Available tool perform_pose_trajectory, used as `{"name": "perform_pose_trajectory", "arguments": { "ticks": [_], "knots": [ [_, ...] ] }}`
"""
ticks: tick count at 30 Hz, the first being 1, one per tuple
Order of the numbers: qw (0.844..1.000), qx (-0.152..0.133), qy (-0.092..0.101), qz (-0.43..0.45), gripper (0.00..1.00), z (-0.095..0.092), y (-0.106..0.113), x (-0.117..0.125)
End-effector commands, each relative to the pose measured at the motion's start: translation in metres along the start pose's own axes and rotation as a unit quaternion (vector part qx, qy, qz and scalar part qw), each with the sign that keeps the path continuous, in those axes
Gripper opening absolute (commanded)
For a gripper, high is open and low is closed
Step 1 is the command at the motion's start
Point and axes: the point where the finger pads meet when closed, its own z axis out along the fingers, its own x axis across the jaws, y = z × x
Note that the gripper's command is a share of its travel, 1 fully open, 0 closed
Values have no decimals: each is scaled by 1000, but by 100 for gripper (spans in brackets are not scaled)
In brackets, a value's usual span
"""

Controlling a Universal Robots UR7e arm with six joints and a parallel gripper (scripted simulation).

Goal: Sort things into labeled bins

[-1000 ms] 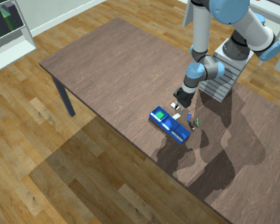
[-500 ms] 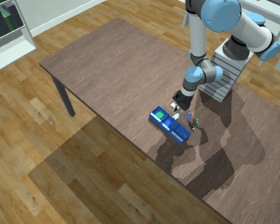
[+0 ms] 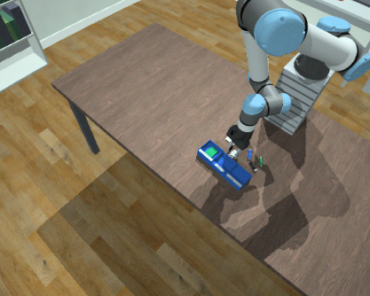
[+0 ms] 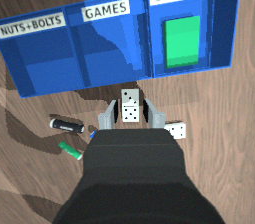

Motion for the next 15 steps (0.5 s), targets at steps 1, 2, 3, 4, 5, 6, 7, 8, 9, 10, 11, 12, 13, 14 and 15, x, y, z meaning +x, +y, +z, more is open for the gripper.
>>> {"name": "perform_pose_trajectory", "arguments": {
  "ticks": [1,2,3,4,5,6,7,8,9,10,11,12,13,14,15],
  "knots": [
    [1000,1,0,0,79,5,-1,0],
    [1000,1,0,0,79,7,0,0],
    [1000,1,0,0,79,8,0,0],
    [1000,1,0,0,79,8,0,0],
    [1000,1,0,0,79,8,0,0],
    [1000,1,0,0,79,8,0,0],
    [1000,1,0,0,79,8,0,0],
    [1000,1,0,0,79,8,0,0],
    [1000,1,0,0,79,8,0,0],
    [1000,1,0,0,79,8,0,0],
    [1000,1,0,0,79,8,0,0],
    [1000,1,0,0,79,8,0,0],
    [1000,1,0,0,79,8,0,0],
    [1000,1,0,0,79,8,0,0],
    [1000,1,0,0,79,8,0,0]
  ]
}}
